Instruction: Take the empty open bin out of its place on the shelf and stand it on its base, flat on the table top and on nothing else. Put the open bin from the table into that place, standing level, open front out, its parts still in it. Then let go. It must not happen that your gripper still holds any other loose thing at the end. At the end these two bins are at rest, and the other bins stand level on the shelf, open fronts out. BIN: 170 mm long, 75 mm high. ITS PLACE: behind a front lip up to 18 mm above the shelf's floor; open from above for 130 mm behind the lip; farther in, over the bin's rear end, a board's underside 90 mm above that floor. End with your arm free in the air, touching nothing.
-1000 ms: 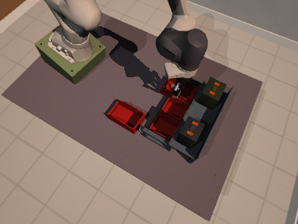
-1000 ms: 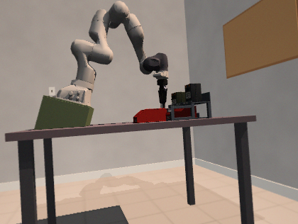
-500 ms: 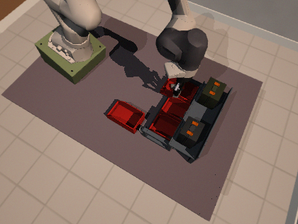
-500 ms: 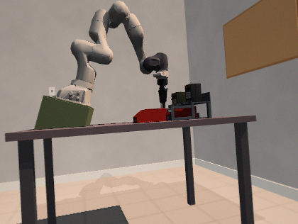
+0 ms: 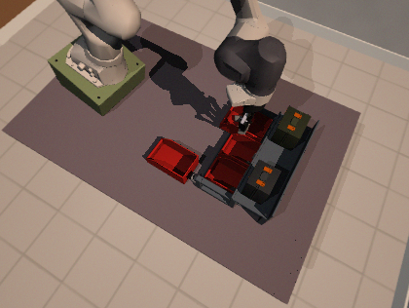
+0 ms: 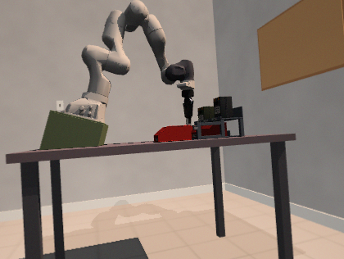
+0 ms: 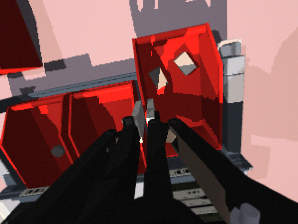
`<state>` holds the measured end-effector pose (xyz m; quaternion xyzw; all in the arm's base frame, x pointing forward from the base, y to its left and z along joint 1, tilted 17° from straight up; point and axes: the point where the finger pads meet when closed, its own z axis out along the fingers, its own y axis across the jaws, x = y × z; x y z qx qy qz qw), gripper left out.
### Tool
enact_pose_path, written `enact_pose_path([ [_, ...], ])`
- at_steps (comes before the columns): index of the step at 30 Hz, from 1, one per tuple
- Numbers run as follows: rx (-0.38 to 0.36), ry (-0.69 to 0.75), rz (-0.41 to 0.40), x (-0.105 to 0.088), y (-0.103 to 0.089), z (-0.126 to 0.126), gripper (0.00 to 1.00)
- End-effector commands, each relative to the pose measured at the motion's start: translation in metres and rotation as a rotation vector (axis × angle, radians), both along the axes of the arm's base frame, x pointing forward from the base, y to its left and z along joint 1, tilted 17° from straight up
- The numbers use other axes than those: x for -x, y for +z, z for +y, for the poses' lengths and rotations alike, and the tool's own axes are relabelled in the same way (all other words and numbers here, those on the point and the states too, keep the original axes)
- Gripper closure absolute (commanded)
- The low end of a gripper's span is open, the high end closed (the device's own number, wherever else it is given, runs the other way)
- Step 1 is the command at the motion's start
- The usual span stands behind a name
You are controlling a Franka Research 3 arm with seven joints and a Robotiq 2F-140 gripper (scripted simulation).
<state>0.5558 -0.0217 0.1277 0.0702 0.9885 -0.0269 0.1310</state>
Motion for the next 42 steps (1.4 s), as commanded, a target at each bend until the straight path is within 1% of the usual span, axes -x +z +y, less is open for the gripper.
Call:
enact_pose_path([
  [1,-0.003,-0.008,0.005,0.004,0.002,0.001,0.94],
  [6,-0.003,-0.008,0.005,0.004,0.005,0.001,0.94],
  [21,-0.003,-0.008,0.005,0.010,0.023,0.002,0.94],
  [23,-0.003,-0.008,0.005,0.010,0.023,0.002,0.94],
  [38,-0.003,-0.008,0.005,0.018,0.050,0.004,0.94],
  [42,-0.003,-0.008,0.005,0.019,0.054,0.005,0.94],
])
